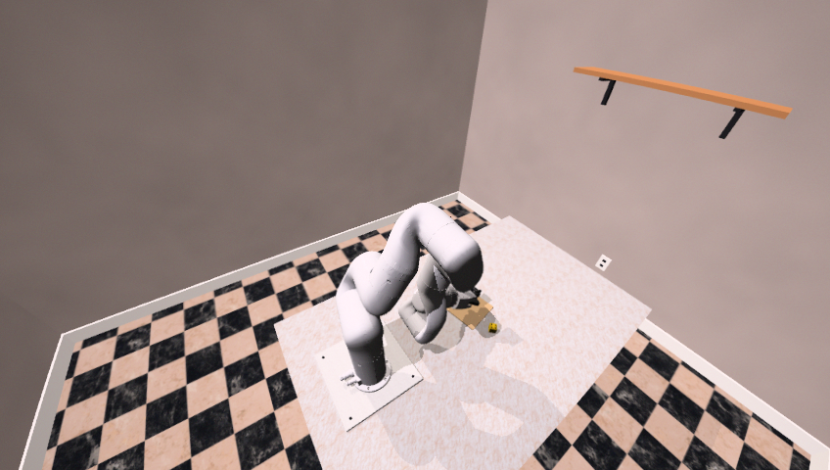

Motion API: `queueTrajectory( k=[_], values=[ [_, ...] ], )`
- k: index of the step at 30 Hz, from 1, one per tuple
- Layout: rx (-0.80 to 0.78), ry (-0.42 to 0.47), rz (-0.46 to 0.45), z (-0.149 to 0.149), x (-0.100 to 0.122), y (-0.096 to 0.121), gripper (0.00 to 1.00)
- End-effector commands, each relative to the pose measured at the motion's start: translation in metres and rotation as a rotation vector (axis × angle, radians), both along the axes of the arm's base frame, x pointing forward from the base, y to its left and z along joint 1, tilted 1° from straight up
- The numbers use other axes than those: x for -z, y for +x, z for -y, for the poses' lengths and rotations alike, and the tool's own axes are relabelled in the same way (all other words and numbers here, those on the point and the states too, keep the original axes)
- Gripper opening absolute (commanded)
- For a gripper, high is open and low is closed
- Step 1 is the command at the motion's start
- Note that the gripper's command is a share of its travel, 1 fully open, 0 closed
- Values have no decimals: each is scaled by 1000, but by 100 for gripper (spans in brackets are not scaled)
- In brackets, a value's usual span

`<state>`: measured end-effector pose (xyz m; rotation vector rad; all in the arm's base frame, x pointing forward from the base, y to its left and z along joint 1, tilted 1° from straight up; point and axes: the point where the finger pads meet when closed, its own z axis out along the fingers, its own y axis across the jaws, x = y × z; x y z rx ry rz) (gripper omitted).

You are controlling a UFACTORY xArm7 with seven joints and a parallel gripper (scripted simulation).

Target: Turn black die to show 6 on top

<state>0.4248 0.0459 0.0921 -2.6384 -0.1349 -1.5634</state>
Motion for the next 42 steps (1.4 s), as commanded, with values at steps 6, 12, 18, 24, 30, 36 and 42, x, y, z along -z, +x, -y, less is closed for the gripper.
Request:
queueTrajectory(
  k=[6,12,18,24,30,36,42],
  values=[
    [0,0,5,0,28,1,21],
    [0,0,5,-1,49,1,21],
    [0,0,5,-1,60,1,21],
    [0,0,5,-1,61,1,21],
    [0,0,5,-1,61,1,21],
    [0,0,5,-1,61,1,21],
    [0,0,5,-1,61,1,21]
  ],
)
